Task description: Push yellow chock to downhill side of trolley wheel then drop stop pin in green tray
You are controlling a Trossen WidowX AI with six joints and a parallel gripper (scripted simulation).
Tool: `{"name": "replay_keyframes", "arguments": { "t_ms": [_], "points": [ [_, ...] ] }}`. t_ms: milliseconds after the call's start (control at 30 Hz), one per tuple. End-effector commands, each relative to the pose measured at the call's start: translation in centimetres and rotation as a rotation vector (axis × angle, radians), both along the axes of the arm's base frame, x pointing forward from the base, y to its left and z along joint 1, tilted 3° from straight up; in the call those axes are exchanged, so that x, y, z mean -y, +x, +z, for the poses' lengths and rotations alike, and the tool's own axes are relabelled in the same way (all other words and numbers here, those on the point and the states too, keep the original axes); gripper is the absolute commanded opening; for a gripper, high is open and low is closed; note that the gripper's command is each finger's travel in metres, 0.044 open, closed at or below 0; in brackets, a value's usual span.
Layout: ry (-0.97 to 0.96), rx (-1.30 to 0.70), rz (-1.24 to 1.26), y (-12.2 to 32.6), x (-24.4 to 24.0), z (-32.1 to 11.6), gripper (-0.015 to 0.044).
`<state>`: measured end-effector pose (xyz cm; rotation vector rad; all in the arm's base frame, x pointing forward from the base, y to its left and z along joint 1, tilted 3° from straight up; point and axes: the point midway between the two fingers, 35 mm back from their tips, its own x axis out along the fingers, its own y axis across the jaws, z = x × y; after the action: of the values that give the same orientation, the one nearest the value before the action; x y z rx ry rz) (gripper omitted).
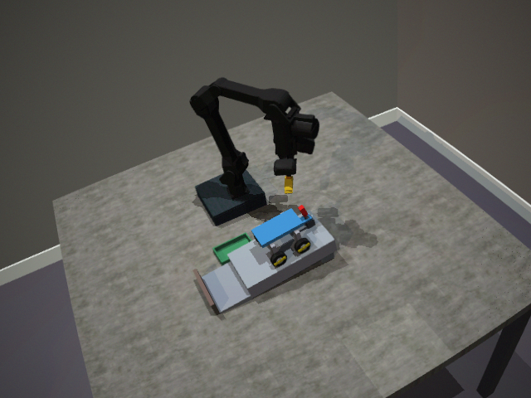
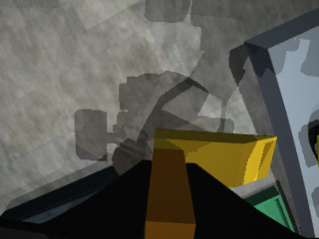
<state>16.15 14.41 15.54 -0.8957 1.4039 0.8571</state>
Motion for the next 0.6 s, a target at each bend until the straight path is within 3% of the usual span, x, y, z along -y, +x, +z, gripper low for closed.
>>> {"name": "replay_keyframes", "arguments": {
  "t_ms": [0,567],
  "points": [
    [-0.001,0.011,-0.119,0.13,-0.01,0.12,0.0000],
    [0.002,0.031,-0.689,0.12,-0.01,0.12,0.0000]
  ]
}}
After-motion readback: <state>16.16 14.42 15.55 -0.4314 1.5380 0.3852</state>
